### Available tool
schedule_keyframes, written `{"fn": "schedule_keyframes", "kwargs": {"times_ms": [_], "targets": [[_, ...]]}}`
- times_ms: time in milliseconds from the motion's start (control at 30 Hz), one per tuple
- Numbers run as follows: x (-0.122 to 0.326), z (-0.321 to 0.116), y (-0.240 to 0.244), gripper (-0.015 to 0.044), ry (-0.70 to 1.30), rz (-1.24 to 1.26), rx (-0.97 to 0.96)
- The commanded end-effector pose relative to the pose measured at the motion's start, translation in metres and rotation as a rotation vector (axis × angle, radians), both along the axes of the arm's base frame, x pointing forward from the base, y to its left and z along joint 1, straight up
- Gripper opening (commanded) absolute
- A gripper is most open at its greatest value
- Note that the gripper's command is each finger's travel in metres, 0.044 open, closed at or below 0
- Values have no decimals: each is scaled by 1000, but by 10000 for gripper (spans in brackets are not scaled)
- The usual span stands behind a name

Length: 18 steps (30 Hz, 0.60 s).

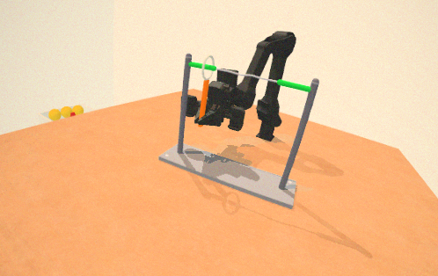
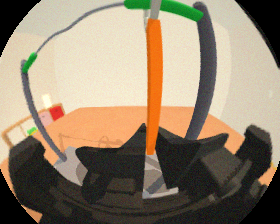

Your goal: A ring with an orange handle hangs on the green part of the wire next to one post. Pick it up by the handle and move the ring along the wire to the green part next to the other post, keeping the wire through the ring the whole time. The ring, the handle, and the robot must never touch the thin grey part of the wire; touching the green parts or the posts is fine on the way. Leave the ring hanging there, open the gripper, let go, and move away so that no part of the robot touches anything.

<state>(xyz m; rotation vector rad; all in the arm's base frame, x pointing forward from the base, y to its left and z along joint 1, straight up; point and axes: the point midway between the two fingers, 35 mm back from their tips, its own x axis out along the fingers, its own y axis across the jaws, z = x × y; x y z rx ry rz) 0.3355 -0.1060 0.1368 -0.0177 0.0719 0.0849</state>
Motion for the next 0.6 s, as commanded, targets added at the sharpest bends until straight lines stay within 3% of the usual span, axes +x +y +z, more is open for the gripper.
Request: {"fn": "schedule_keyframes", "kwargs": {"times_ms": [0,567], "targets": [[0,1,0,-150,-1,-1,2],[-1,1,14,-150,4,4,2]]}}
